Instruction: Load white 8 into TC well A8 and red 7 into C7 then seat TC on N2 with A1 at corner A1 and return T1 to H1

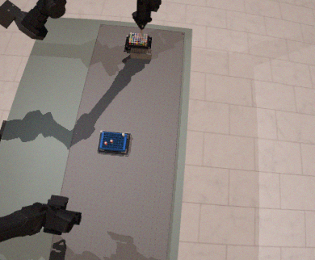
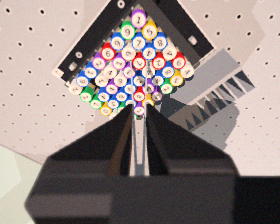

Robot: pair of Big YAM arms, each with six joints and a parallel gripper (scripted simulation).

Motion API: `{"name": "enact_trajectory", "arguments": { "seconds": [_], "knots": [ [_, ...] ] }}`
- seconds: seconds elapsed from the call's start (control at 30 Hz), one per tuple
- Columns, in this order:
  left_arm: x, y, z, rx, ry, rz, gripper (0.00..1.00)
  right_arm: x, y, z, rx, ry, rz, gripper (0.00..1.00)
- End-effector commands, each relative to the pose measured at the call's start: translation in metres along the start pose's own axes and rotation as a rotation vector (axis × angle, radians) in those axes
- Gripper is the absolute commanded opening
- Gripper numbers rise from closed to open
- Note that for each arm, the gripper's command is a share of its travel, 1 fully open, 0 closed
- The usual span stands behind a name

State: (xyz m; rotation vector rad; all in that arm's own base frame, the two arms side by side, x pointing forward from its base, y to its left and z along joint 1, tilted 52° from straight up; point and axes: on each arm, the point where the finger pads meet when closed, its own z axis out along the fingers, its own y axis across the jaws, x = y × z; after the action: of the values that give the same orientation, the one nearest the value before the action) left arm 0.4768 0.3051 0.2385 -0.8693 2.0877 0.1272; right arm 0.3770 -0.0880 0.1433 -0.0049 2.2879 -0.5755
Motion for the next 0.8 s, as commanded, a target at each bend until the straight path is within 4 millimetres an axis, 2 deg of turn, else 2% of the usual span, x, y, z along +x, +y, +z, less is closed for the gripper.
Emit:
{"name": "enact_trajectory", "arguments": {
  "seconds": [0.0,0.77],
  "knots": [
    [-0.0101,-0.0082,0.0067,0.009,-0.015,0.0,0.11,-0.0047,-0.0009,-0.0015,-0.001,-0.005,-0.014,1.0],
    [-0.0098,-0.0082,0.0068,0.008,-0.014,0.0,0.09,-0.0047,-0.0009,-0.0015,-0.001,-0.005,-0.014,1.0]
  ]
}}
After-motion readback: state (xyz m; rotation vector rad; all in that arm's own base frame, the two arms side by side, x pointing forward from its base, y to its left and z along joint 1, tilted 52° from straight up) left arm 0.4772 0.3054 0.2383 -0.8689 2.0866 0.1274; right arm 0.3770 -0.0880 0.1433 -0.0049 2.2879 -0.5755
